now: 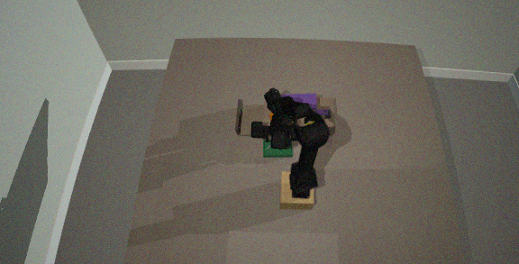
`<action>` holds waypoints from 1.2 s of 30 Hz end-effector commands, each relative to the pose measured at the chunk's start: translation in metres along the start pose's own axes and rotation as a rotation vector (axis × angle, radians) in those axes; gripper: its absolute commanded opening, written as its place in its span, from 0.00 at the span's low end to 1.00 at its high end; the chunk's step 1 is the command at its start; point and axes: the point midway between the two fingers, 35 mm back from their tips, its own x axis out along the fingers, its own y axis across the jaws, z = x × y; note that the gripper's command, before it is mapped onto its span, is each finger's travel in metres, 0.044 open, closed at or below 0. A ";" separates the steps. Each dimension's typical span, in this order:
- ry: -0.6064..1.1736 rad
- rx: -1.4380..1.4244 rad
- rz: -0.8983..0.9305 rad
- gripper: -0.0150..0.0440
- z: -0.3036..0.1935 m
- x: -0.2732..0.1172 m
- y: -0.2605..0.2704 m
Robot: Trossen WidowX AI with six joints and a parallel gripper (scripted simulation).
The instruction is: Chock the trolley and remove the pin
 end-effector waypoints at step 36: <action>-0.005 -0.005 0.001 0.58 -0.001 0.006 0.019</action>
